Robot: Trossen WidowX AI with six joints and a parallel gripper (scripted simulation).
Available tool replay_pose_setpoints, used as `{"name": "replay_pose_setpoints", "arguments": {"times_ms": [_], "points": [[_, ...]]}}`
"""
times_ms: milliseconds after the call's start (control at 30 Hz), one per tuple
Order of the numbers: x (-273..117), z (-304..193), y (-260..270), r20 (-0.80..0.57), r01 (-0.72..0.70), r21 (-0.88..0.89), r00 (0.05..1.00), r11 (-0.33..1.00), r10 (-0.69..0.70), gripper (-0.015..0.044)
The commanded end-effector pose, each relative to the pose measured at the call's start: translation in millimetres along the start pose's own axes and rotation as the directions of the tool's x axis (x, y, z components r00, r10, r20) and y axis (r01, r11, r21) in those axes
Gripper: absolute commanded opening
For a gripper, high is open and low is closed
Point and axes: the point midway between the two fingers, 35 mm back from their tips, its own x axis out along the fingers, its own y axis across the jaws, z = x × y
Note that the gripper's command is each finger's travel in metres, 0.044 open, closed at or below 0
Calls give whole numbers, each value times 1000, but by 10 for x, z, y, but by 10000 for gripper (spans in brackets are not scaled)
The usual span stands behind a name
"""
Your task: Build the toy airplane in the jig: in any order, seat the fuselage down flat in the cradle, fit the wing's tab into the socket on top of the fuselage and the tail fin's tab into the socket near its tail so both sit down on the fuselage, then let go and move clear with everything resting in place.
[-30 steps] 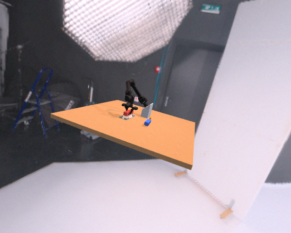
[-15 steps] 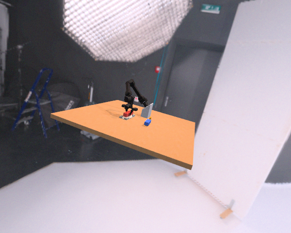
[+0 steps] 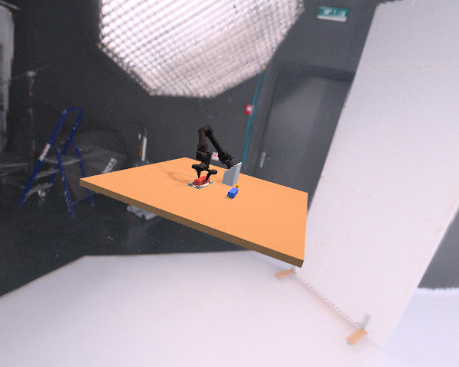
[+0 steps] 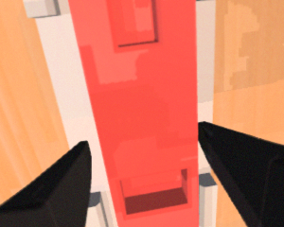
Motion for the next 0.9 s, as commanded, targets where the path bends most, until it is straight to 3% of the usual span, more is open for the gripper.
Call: {"name": "replay_pose_setpoints", "arguments": {"times_ms": [0, 100, 333, 567, 867], "points": [[-1, -3, -1, -2, 0, 1, 1000, 1000, 0, 371], [-1, -3, -1, -2, 0, 1, 1000, 1000, 0, 440], [-91, 17, 9, -1, -4, 1, 1000, 1000, 4, 440], [-1041, 7, 5, -1, -7, -3, 1000, 1000, 7, 440], [-1034, 80, 24, 0, -6, -76, 1000, 997, 6, 440]]}}
